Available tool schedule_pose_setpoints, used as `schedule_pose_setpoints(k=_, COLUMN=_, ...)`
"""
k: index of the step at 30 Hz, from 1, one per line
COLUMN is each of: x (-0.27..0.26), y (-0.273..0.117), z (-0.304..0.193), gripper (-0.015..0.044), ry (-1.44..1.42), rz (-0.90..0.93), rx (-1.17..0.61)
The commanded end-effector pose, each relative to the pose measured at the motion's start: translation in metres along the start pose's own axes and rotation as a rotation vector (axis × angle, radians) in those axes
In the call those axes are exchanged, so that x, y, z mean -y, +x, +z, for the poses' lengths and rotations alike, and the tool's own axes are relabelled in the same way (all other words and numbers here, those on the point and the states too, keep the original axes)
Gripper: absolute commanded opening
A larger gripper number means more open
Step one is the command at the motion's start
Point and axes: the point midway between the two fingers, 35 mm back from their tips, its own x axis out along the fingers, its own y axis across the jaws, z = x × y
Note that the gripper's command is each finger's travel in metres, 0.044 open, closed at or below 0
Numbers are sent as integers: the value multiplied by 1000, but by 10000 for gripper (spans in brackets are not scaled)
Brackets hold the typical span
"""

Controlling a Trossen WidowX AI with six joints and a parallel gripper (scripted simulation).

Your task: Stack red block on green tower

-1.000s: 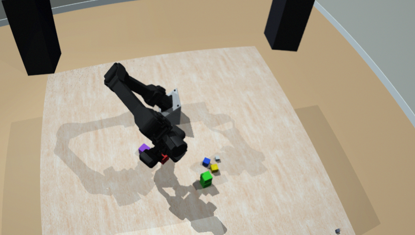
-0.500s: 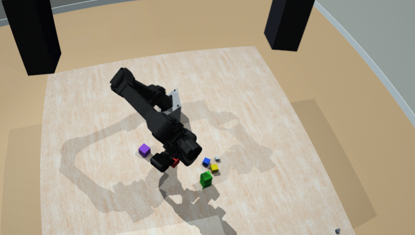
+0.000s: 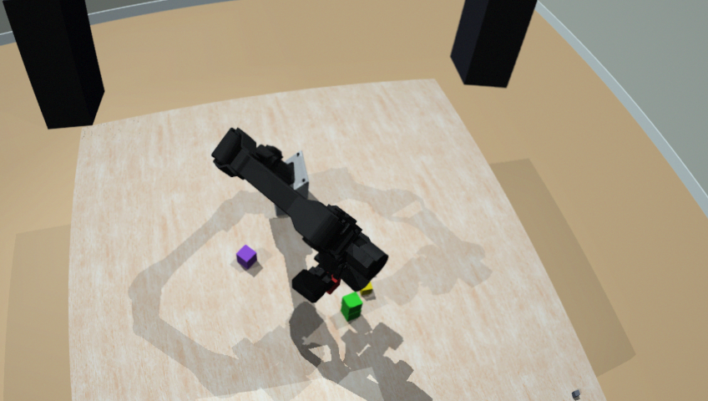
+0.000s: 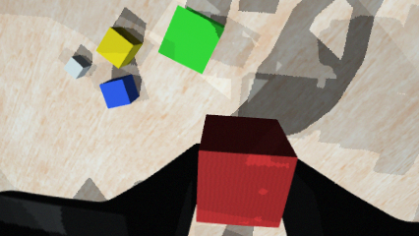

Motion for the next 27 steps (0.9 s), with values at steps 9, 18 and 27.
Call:
schedule_pose_setpoints(k=9, x=-29, y=5, z=44, gripper=0, ry=6, rz=5, rx=-4)
schedule_pose_setpoints(k=18, x=-31, y=25, z=47, gripper=0, ry=6, rz=4, rx=-5)
schedule_pose_setpoints(k=27, x=-31, y=48, z=47, gripper=0, ry=6, rz=3, rx=-5)
